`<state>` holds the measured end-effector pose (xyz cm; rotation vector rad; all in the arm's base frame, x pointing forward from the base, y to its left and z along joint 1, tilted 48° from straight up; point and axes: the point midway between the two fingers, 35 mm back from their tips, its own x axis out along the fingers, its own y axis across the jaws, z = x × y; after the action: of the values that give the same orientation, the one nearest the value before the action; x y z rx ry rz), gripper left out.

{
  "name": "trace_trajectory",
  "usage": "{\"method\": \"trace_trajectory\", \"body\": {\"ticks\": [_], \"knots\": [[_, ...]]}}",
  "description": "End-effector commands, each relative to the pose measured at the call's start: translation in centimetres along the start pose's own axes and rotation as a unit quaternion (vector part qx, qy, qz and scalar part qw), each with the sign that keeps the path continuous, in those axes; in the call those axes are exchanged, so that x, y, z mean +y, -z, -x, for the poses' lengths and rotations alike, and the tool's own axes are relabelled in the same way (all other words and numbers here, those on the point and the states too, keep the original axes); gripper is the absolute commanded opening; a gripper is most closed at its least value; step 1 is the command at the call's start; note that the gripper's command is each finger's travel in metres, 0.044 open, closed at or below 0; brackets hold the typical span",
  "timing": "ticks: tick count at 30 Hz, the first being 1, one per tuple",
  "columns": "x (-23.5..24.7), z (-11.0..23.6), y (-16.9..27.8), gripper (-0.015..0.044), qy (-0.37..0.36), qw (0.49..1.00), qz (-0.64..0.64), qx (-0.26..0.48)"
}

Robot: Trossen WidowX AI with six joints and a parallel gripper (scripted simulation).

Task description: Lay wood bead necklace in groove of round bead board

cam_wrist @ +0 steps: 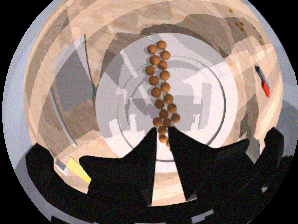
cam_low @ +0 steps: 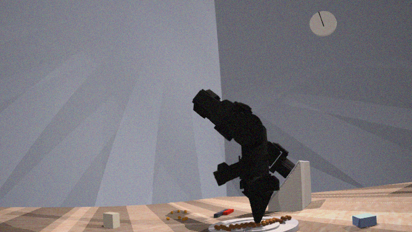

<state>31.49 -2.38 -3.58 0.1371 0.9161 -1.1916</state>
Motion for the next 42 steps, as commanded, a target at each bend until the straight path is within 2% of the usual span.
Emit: {"method": "trace_trajectory", "body": {"ticks": [1,7,24,42], "knots": [[0.32,-0.04,0.06,0.0000,0.001,1.000,-0.001,0.002],[0.31,-0.47,0.06,0.0000,0.001,1.000,-0.001,0.002],[0.21,-0.08,0.03,0.0440,0.001,1.000,0.000,0.001],[0.21,-0.04,0.03,0.0440,0.001,1.000,-0.001,0.002]]}}
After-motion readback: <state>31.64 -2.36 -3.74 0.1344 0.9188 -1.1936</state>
